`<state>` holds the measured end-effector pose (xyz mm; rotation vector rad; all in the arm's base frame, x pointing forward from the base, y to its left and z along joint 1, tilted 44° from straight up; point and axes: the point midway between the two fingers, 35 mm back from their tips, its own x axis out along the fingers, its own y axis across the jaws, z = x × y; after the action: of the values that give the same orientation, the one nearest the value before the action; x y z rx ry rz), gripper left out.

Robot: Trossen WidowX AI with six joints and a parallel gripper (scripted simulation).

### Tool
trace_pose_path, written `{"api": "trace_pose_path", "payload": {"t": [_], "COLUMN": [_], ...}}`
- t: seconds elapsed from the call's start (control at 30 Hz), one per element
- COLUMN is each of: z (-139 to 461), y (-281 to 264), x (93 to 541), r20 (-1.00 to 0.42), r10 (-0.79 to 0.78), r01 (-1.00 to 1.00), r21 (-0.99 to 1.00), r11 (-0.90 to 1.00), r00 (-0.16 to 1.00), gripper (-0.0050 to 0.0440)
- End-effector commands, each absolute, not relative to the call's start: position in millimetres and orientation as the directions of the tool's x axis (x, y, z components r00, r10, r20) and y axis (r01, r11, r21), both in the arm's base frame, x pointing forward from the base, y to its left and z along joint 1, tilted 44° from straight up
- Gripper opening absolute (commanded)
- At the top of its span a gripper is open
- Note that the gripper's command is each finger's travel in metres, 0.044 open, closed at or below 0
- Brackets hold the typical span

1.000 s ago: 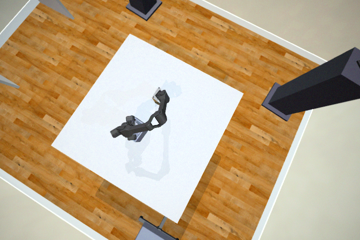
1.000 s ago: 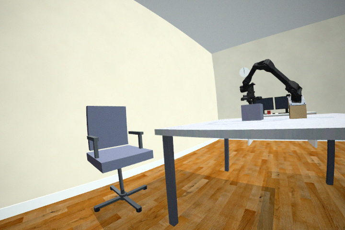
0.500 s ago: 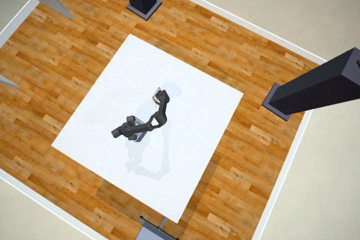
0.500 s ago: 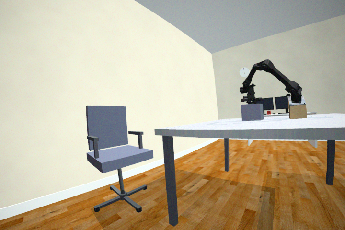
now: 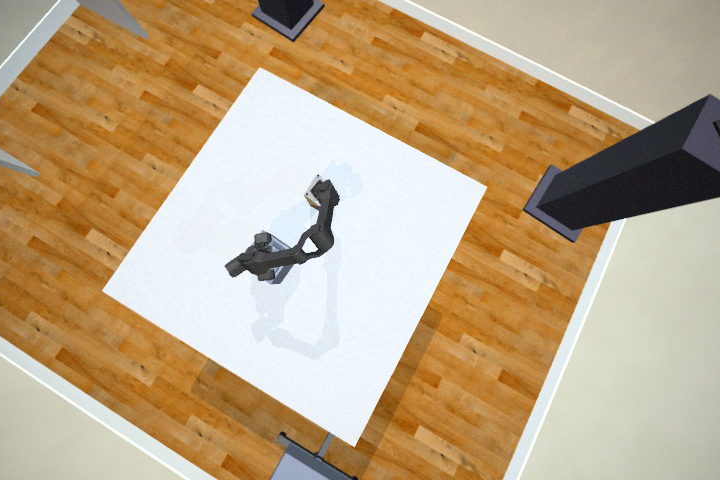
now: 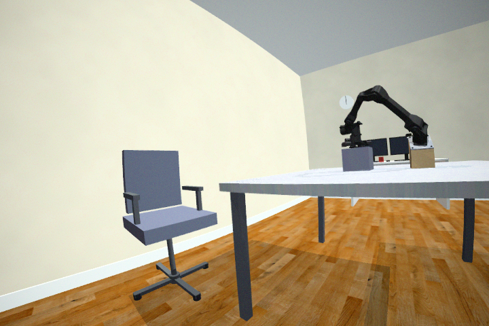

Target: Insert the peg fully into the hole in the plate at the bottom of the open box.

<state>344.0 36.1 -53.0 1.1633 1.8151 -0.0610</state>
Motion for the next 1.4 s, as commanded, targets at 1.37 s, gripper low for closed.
{"api": "trace_pose_path", "payload": {"t": [1.37], "z": [-64.5], "y": [46.0], "x": [340.4], "r20": [-0.724], "r10": [0.682], "r01": [0.731], "r21": [0.407], "r11": [0.548], "r00": [-0.108], "gripper": [0.015]}}
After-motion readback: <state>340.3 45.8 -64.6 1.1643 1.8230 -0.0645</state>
